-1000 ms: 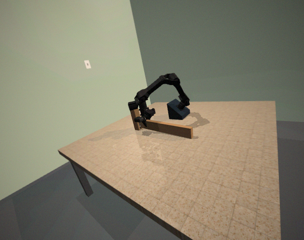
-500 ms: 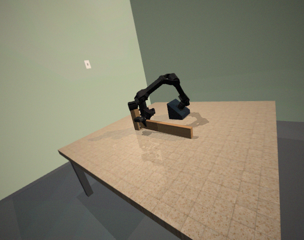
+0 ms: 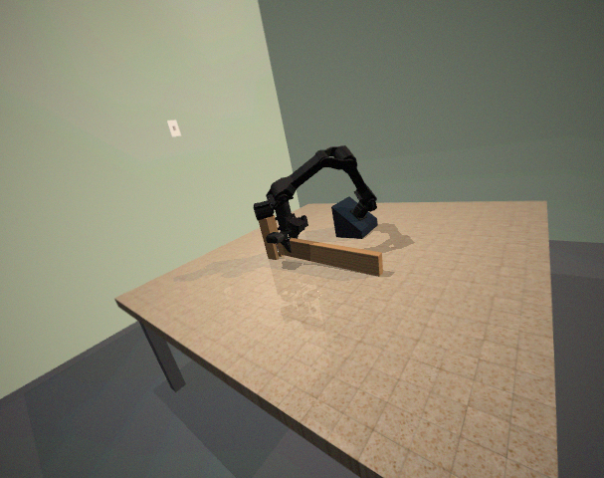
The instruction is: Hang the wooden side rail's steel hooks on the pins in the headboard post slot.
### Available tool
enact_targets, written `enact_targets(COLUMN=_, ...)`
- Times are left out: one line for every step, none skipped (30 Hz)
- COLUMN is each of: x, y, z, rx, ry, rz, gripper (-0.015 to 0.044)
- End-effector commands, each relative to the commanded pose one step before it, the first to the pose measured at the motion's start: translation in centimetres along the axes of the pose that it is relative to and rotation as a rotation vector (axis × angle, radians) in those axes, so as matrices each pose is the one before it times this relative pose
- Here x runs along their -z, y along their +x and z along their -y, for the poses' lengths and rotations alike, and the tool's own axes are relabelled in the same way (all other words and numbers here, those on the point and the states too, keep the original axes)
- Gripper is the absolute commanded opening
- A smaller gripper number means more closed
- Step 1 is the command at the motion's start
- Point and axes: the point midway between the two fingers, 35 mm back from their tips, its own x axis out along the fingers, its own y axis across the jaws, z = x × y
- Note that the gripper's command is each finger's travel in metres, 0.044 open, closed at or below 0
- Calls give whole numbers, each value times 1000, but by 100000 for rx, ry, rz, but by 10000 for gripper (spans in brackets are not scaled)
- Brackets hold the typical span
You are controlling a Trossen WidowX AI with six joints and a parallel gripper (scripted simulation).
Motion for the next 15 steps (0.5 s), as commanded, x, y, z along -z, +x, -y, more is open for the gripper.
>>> enact_targets(x=335, y=-591, z=324, rx=1521, ry=-181, rz=-648, gripper=0)
enact_targets(x=7, y=-7, z=8, rx=0, ry=0, rz=-1, gripper=0)
enact_targets(x=8, y=-4, z=8, rx=0, ry=0, rz=-1, gripper=0)
enact_targets(x=11, y=-1, z=12, rx=1, ry=-1, rz=-1, gripper=0)
enact_targets(x=11, y=2, z=12, rx=1, ry=-1, rz=-1, gripper=0)
enact_targets(x=11, y=3, z=12, rx=1, ry=-1, rz=0, gripper=0)
enact_targets(x=11, y=2, z=12, rx=1, ry=-1, rz=-1, gripper=0)
enact_targets(x=11, y=-1, z=12, rx=1, ry=-1, rz=-1, gripper=0)
enact_targets(x=7, y=-2, z=8, rx=0, ry=0, rz=0, gripper=0)
enact_targets(x=7, y=-2, z=7, rx=0, ry=0, rz=0, gripper=0)
enact_targets(x=7, y=-1, z=7, rx=0, ry=0, rz=0, gripper=0)
enact_targets(x=11, y=0, z=12, rx=1, ry=-1, rz=-1, gripper=0)
enact_targets(x=11, y=3, z=12, rx=1, ry=-1, rz=0, gripper=0)
enact_targets(x=11, y=3, z=12, rx=1, ry=-1, rz=0, gripper=0)
enact_targets(x=11, y=2, z=12, rx=1, ry=-1, rz=-1, gripper=0)
